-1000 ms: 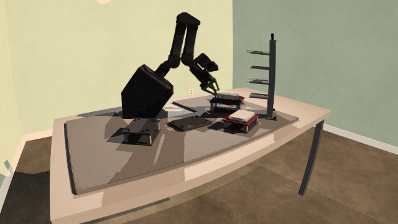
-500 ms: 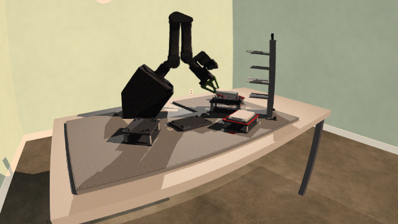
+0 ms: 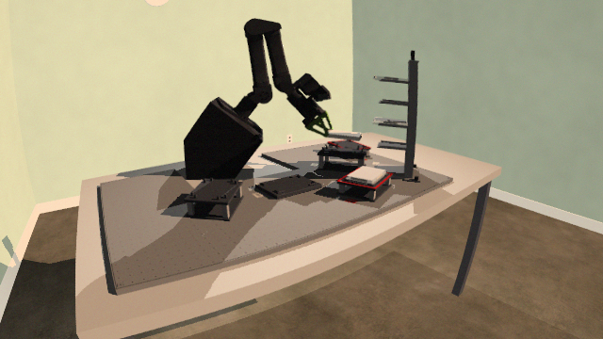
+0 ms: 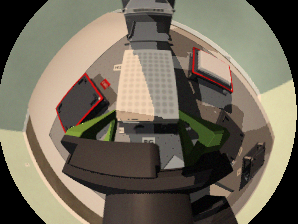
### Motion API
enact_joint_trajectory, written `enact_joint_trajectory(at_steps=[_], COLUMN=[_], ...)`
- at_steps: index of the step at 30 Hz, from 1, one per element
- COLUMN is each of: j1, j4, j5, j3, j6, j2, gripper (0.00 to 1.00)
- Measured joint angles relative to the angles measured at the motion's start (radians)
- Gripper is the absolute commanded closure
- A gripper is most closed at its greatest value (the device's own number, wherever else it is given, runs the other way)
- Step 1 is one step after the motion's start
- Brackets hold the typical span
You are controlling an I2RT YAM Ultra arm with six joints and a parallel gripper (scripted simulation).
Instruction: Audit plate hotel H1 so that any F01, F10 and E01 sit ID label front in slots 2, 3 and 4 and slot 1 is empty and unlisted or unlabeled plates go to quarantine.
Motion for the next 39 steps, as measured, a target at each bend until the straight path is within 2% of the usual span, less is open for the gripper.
enact_joint_trajectory(at_steps=[16, 32, 39], j1=[0.013, 0.029, 0.034], j4=[-0.182, -0.343, -0.4], j5=[0.013, 0.028, 0.034], j3=[0.032, 0.07, 0.082], j6=[0.002, 0.005, 0.006], j2=[-0.147, -0.264, -0.294], gripper=[0.14, 0.14, 0.14])
